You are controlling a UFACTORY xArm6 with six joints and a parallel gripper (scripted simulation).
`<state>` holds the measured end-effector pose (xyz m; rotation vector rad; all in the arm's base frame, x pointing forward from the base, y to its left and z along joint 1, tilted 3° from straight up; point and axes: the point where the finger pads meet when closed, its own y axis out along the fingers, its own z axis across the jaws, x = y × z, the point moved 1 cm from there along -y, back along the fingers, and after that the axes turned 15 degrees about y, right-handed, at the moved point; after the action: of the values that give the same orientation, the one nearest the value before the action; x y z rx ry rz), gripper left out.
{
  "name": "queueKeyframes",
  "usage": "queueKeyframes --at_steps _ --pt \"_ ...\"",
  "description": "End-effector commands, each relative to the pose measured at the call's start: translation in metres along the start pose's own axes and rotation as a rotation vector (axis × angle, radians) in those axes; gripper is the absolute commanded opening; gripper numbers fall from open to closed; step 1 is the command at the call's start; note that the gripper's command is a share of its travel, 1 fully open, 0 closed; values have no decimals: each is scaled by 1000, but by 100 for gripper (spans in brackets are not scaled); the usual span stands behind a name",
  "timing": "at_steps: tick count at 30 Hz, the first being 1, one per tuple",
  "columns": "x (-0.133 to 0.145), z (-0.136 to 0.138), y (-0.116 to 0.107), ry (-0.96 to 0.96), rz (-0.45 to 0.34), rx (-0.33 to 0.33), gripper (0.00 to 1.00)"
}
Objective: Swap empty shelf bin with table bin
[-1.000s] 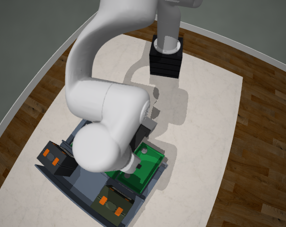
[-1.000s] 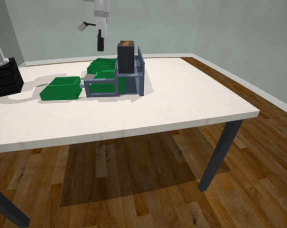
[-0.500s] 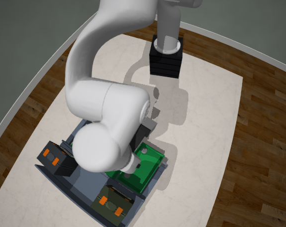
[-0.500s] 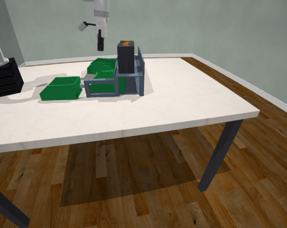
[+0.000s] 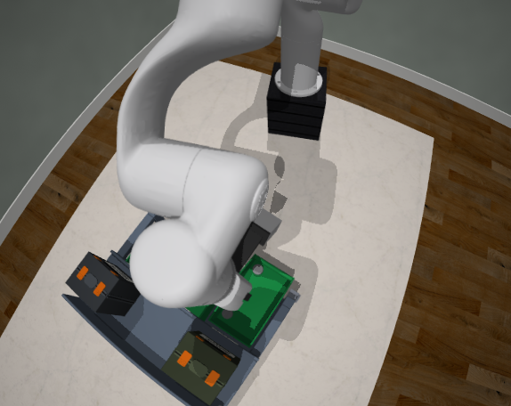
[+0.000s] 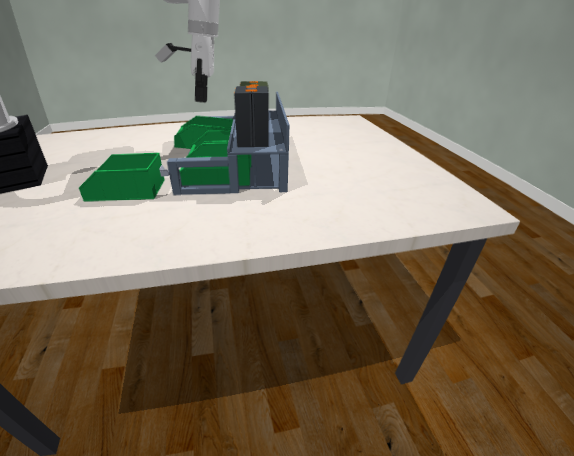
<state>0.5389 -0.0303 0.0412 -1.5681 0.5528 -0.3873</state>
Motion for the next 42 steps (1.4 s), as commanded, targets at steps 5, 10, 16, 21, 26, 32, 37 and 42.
queueKeyframes --at_steps 5,10,16,21,26,32,37,42 --pt "-10 4 2 149 -17 3 0" --pt "-30 9 8 407 -38 9 0" --pt "-52 12 15 677 -56 24 0" --pt "-82 15 25 888 -49 46 0" --pt "-108 15 32 1115 -40 68 0" --pt "-122 15 36 1296 -37 86 0" --pt "-130 14 38 1557 -69 119 0" --pt "-130 14 38 1562 -69 120 0"
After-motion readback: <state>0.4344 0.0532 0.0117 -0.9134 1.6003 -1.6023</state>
